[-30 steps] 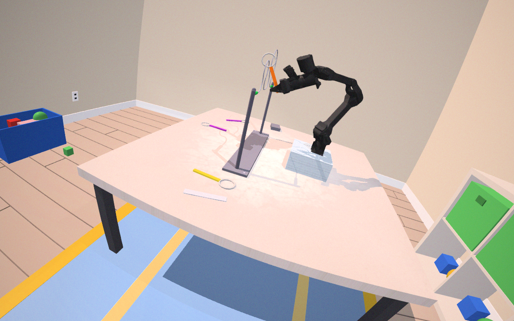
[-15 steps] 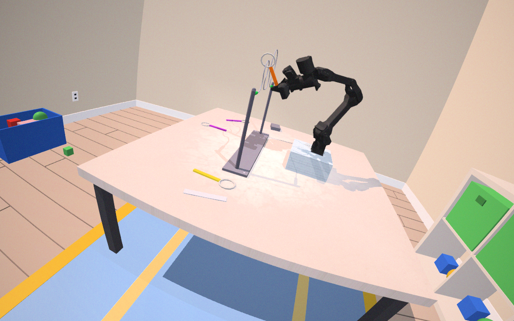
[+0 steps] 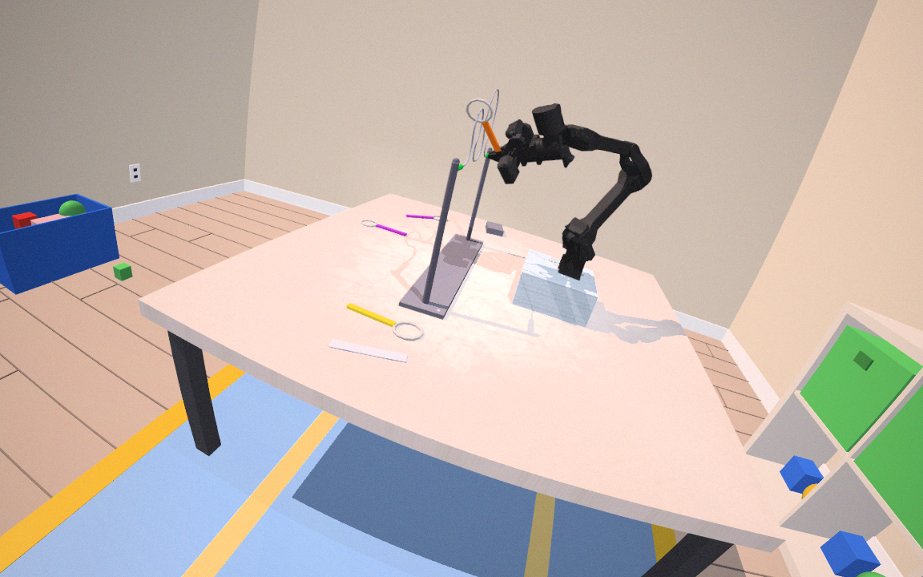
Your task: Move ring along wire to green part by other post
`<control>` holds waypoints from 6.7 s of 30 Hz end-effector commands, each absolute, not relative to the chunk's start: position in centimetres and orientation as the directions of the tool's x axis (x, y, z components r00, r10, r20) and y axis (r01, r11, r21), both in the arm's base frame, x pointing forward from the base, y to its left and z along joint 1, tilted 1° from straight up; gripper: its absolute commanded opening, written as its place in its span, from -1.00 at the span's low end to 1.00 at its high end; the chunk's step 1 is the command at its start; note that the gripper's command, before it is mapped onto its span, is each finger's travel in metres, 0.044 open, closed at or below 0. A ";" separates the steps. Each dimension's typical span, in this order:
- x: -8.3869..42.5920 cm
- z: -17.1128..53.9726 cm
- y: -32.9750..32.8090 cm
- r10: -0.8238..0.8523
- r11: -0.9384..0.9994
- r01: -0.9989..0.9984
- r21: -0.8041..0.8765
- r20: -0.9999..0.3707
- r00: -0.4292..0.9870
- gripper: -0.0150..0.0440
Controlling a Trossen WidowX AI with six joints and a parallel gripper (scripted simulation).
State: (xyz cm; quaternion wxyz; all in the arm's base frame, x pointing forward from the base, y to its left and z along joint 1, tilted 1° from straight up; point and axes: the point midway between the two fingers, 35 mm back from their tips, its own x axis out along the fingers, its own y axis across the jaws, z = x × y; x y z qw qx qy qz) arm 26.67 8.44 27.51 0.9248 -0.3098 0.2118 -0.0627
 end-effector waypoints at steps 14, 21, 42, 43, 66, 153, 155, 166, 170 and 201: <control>27.7 28.5 6.7 -0.285 0.595 0.022 -0.804 -0.185 0.940 -1.00; 28.0 29.5 5.9 -0.298 0.446 0.051 -0.893 -0.094 0.950 -1.00; 28.1 32.5 4.9 -0.297 0.025 0.119 -0.993 0.106 0.949 -1.00; 28.1 32.6 4.9 -0.294 0.005 0.122 -0.992 0.116 0.949 -1.00; 28.0 35.2 5.2 -0.217 -0.387 0.184 -0.904 0.283 0.934 -1.00; 27.2 13.5 11.6 -0.170 0.863 -0.019 -0.504 -0.326 0.930 -1.00; 27.1 13.2 12.3 -0.154 0.886 -0.023 -0.464 -0.340 0.928 -1.00; 26.5 12.0 15.9 -0.069 0.967 -0.037 -0.253 -0.399 0.914 -1.00; 26.3 11.8 17.1 -0.041 0.982 -0.040 -0.185 -0.413 0.910 -1.00; 25.5 11.7 22.0 0.021 0.998 -0.043 -0.041 -0.433 0.901 -1.00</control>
